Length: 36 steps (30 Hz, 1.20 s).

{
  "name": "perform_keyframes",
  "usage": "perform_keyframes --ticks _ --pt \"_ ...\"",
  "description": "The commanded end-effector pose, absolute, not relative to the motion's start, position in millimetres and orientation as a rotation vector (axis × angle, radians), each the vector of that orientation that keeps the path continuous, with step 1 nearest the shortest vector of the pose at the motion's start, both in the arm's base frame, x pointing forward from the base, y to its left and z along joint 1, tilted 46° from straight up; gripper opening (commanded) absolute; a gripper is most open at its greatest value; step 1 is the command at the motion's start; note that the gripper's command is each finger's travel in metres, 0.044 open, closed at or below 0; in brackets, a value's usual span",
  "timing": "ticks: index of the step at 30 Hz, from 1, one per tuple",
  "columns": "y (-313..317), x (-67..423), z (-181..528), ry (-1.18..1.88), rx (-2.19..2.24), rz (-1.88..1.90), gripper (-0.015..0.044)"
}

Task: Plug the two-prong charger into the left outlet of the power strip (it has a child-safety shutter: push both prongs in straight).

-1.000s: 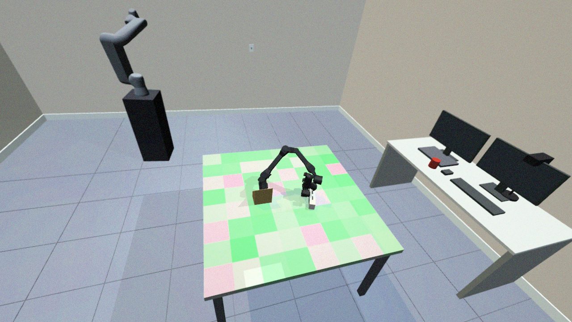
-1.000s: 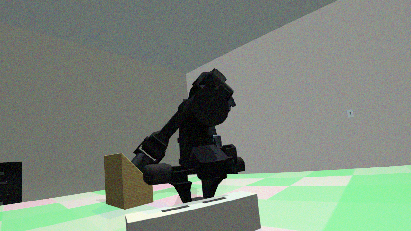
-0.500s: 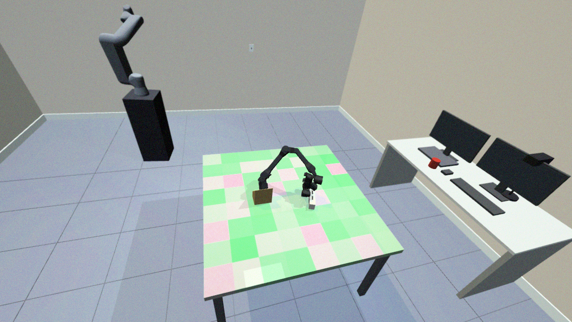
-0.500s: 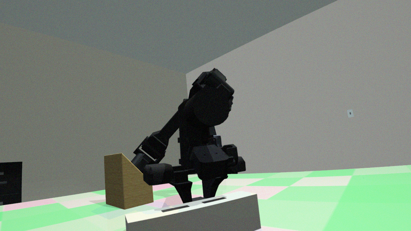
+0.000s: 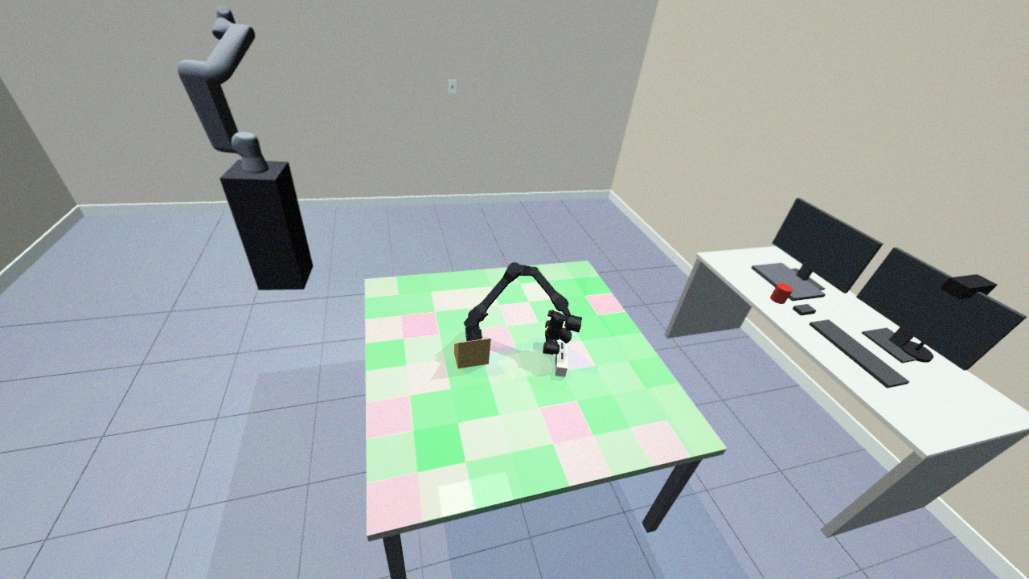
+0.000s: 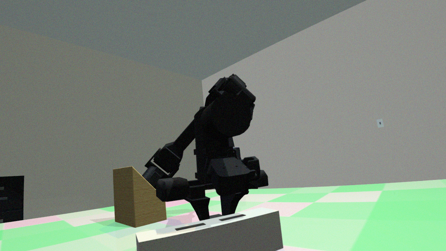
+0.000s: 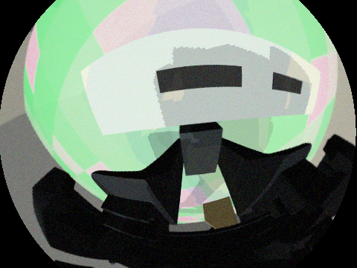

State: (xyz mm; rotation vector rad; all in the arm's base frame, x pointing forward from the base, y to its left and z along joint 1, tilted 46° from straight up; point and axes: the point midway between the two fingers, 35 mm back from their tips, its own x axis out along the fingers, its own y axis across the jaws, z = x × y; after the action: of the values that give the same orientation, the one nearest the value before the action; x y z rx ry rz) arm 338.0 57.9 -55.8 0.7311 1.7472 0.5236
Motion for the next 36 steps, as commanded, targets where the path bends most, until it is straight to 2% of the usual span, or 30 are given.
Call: perform_keyframes --ticks 1,36 --pt "58 341 -55 1.747 0.735 0.519 0.0000" --pt "57 353 -58 1.746 0.735 0.520 0.0000"
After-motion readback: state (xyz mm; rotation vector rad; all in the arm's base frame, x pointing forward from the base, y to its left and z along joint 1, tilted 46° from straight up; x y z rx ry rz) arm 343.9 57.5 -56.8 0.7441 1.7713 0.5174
